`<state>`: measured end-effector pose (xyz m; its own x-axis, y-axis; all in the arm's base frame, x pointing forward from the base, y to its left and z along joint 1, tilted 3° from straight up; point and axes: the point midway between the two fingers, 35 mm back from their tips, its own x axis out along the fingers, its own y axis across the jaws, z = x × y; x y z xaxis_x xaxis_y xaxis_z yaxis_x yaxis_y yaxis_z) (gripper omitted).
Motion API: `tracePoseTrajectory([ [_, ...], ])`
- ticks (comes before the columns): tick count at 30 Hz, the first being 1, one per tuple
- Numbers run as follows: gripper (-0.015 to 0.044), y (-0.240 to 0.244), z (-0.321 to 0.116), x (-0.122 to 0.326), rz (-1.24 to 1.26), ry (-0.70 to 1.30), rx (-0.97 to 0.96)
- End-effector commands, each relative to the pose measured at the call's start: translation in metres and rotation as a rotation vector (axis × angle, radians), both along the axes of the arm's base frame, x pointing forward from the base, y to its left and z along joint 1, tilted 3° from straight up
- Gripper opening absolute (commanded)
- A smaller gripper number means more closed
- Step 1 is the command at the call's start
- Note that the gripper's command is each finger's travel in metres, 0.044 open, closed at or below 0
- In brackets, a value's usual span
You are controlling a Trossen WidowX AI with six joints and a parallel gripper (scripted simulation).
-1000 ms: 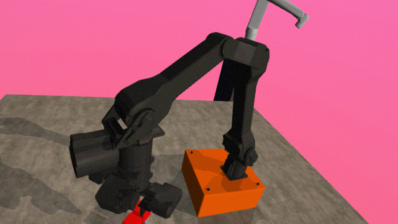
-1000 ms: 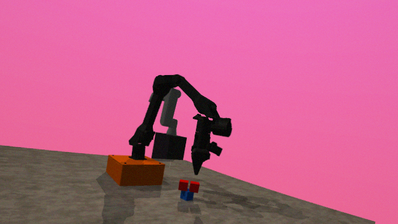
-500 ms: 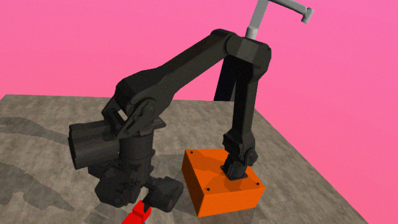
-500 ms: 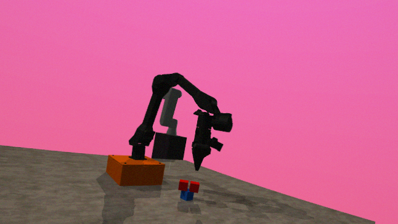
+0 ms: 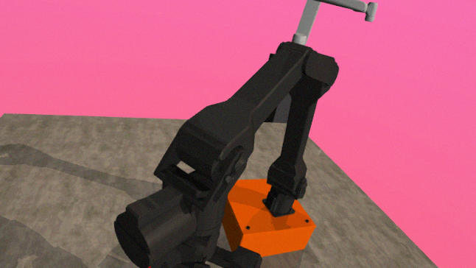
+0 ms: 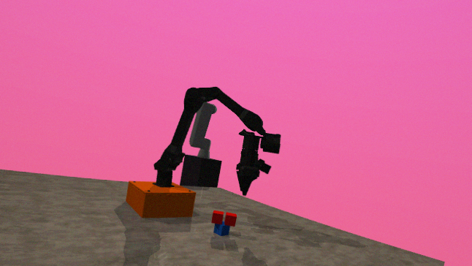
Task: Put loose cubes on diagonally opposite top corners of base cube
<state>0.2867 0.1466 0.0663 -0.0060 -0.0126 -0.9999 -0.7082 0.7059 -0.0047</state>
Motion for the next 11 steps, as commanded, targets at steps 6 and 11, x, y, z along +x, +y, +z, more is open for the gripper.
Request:
tracePoseTrajectory([
  [6,0.0400,0.0230,-0.0018,-0.0169,-0.027,0.011,-0.009],
  [11,0.0400,0.0230,-0.0018,-0.0169,-0.027,0.011,-0.009],
])
